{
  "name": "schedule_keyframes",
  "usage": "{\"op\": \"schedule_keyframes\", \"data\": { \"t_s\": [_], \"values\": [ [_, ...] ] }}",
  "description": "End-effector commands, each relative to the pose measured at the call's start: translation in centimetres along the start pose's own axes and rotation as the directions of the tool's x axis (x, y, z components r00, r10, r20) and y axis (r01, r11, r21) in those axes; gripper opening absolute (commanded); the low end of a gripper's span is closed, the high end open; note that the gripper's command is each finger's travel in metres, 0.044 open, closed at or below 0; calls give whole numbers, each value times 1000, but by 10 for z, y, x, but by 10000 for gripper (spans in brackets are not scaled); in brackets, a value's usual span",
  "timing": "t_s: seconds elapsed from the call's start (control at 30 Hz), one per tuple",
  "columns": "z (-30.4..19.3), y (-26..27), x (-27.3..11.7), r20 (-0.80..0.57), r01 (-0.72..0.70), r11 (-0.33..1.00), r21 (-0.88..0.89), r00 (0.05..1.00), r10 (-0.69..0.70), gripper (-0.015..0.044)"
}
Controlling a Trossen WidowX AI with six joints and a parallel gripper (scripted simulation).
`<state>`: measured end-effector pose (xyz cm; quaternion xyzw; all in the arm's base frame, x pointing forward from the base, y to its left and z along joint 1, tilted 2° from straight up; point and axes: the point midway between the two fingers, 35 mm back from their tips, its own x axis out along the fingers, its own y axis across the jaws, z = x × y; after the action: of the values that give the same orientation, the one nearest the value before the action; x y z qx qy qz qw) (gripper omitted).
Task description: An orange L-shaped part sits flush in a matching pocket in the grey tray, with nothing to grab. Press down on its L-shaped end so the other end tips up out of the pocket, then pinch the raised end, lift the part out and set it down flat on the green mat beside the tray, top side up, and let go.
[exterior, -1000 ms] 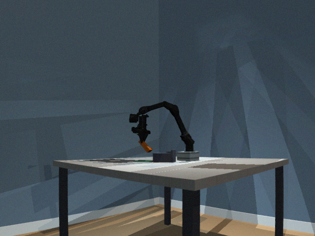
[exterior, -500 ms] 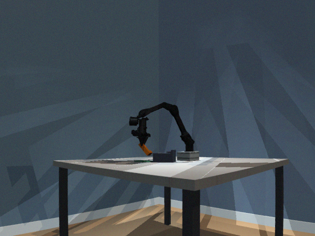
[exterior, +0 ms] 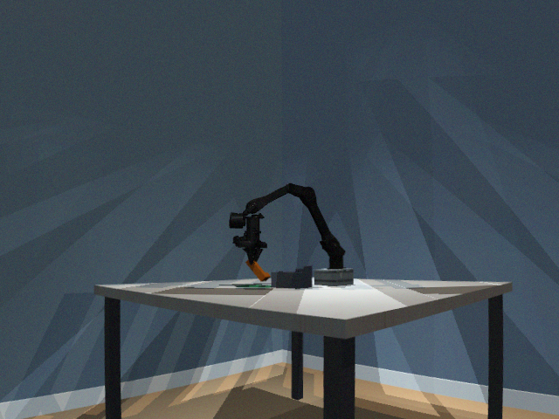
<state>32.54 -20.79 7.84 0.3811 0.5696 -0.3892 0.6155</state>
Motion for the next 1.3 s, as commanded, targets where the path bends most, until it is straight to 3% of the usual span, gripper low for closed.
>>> {"op": "schedule_keyframes", "data": {
  "t_s": [0.0, 0.73, 1.07, 1.27],
  "values": [
    [-1, 0, 9, -7, -2, 1000, -6, 1000, 2, 0],
    [-1, -1, 18, -4, 3, 1000, 0, 1000, -3, 0],
    [-1, -1, 16, -4, 3, 1000, 0, 1000, -3, 263],
    [1, 1, -39, -6, 0, 1000, -4, 1000, 0, 400]
  ]
}}
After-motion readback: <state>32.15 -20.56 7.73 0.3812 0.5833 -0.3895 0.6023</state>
